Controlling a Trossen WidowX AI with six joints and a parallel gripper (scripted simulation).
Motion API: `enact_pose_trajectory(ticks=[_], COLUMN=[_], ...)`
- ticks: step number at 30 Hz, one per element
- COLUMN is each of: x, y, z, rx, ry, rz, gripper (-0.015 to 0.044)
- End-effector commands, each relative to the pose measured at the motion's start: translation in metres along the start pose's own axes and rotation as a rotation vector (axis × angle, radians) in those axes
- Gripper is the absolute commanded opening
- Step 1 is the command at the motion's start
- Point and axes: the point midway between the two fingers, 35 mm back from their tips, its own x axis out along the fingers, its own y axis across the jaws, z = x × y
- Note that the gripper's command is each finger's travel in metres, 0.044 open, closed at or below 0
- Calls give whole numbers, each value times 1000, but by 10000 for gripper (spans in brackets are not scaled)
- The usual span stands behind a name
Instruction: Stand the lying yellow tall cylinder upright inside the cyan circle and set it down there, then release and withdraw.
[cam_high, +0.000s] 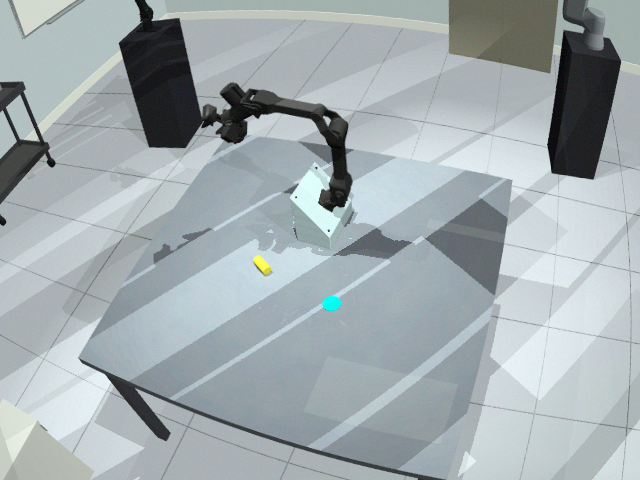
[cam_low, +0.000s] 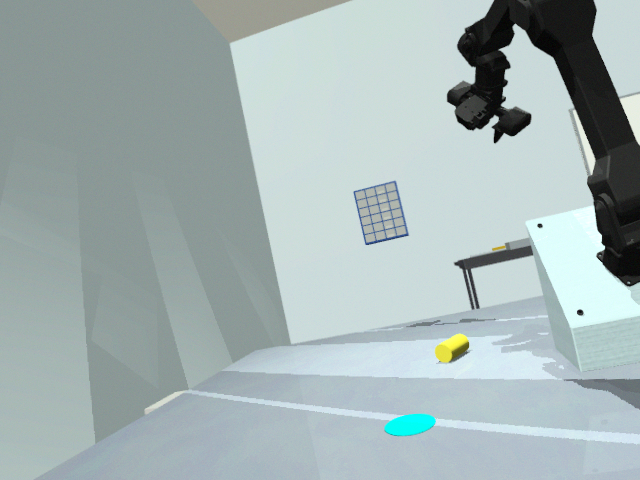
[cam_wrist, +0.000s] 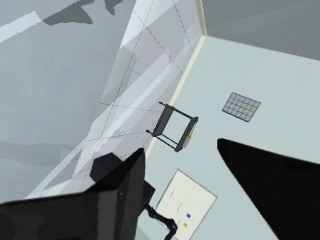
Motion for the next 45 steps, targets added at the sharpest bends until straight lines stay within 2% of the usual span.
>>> enact_pose_trajectory(ticks=[1,13,25,45], x=[9,22,17,-18], y=[4,32,81,185], z=[37,152,250,363], rx=[-36,-160,-258,-352], ry=[-77,-303,-491,-688], rz=[42,198,391,763], gripper=[309,309,309,309])
